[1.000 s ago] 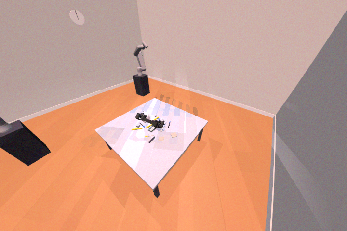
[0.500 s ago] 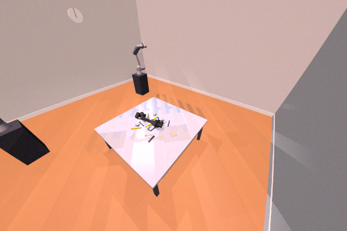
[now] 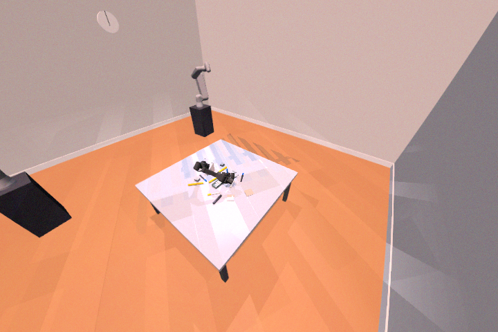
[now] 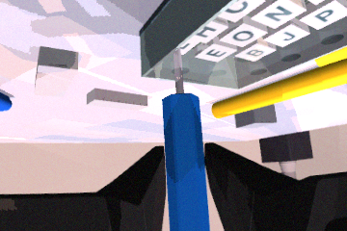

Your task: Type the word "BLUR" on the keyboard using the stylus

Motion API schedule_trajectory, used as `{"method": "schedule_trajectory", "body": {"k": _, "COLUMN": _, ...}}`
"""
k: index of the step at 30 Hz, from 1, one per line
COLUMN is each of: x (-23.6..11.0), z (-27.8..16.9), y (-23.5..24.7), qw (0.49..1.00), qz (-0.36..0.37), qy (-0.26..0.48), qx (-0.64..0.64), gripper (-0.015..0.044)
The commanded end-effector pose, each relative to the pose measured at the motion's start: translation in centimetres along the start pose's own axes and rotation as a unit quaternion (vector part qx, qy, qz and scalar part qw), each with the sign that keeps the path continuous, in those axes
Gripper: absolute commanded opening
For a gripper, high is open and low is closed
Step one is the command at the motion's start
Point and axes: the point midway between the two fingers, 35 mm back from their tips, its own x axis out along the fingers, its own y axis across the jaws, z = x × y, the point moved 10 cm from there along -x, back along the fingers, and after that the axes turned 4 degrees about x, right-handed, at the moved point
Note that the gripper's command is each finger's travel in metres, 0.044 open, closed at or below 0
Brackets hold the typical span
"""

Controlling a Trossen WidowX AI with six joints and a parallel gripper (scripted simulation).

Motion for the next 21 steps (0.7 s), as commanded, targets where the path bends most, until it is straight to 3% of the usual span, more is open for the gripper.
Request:
{"method": "schedule_trajectory", "body": {"k": 1, "x": 0.0, "z": -0.1, "y": 0.0, "qw": 1.0, "qz": 0.0, "qy": -0.002, "qx": -0.003, "gripper": 0.0081}}
{"method": "schedule_trajectory", "body": {"k": 21, "x": -1.9, "z": -3.3, "y": -0.2, "qw": 1.0, "qz": 0.0, "qy": -0.001, "qx": -0.003, "gripper": 0.0081}}
